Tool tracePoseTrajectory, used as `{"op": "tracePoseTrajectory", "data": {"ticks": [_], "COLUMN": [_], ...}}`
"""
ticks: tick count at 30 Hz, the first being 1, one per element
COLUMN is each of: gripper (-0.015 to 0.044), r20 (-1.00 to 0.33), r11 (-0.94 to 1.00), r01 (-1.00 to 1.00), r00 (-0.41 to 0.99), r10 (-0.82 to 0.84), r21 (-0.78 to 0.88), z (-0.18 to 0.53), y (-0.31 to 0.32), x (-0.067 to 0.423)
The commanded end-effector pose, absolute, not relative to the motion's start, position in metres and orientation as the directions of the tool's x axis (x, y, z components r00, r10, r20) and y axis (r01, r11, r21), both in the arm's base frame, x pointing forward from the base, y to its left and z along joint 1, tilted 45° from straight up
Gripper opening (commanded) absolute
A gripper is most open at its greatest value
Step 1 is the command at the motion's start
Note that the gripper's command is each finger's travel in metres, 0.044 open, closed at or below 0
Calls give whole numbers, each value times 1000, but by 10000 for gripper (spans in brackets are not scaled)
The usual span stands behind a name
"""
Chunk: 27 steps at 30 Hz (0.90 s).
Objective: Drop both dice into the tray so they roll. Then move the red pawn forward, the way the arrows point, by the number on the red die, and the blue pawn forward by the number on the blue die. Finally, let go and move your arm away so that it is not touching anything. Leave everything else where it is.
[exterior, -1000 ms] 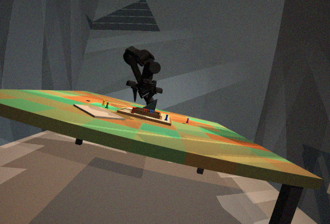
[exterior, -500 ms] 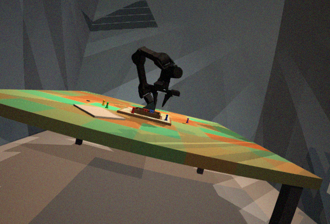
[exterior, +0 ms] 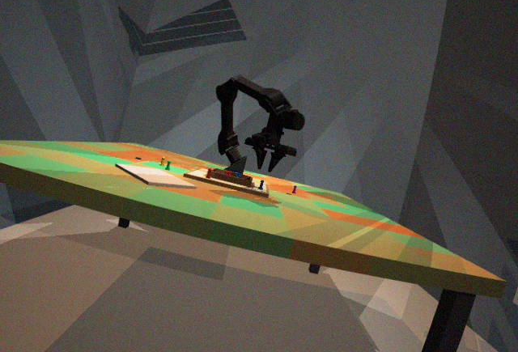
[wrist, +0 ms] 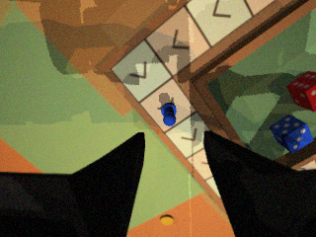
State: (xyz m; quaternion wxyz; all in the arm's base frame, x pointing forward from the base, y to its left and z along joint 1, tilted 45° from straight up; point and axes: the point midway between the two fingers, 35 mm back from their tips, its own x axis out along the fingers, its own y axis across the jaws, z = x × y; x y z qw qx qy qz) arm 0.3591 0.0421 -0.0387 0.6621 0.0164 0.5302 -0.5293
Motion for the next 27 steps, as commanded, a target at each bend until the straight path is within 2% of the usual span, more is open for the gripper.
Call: {"op": "tracePoseTrajectory", "data": {"ticks": [1,27], "gripper": [200,200], "r20": [-721,-721], "r11": [428,427], "r01": [731,731], "r00": [-126,-126], "r10": [-681,-682], "r21": [-532,-532], "z": [-42,-74], "y": [42,13], "x": [359,353]}}
